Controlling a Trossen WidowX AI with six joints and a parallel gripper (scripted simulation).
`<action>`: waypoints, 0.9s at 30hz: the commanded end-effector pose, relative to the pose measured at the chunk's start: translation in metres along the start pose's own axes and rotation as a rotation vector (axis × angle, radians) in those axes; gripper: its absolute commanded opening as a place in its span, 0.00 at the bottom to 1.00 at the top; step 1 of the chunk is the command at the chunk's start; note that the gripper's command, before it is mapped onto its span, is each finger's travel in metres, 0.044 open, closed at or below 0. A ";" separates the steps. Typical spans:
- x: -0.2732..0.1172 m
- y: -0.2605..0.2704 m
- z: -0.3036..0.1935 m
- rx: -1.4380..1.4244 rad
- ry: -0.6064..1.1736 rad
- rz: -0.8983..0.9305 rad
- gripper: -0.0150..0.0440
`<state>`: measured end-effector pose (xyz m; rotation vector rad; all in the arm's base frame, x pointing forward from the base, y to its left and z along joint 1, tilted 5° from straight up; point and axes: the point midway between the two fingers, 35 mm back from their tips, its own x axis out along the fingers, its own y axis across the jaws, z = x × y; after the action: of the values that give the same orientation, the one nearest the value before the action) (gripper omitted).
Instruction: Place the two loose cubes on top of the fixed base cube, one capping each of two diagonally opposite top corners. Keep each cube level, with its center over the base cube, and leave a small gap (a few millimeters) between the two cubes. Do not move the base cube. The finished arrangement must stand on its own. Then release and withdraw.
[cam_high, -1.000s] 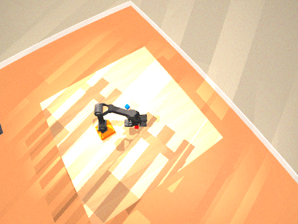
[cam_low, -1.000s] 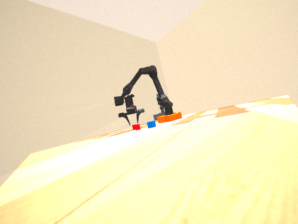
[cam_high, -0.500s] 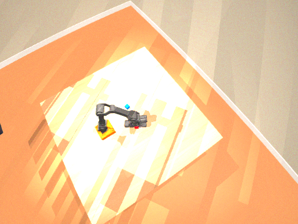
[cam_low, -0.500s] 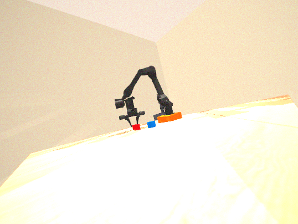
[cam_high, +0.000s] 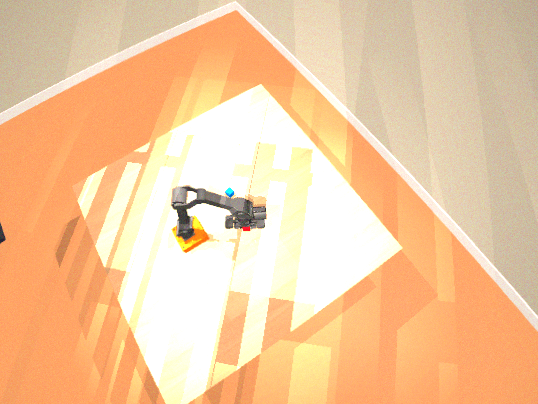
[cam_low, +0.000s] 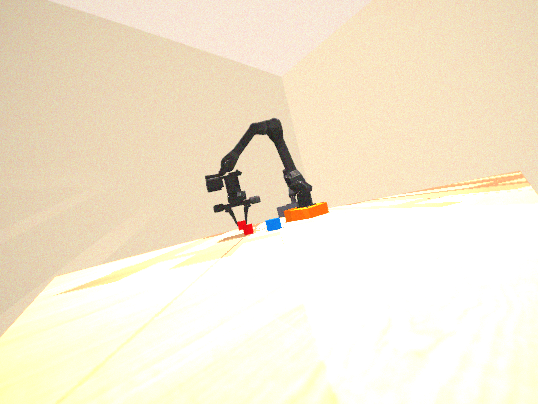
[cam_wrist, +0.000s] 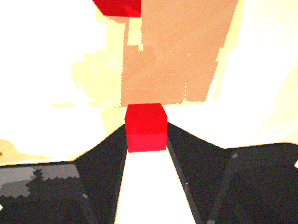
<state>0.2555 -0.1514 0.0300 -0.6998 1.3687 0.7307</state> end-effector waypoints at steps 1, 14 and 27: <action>-0.016 -0.003 0.000 -0.002 -0.004 -0.012 0.43; -0.058 -0.003 0.000 -0.002 -0.003 -0.012 0.43; -0.091 0.003 0.000 -0.002 -0.003 -0.012 0.43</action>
<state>0.2490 -0.1550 0.1132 -0.7022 1.3669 0.7247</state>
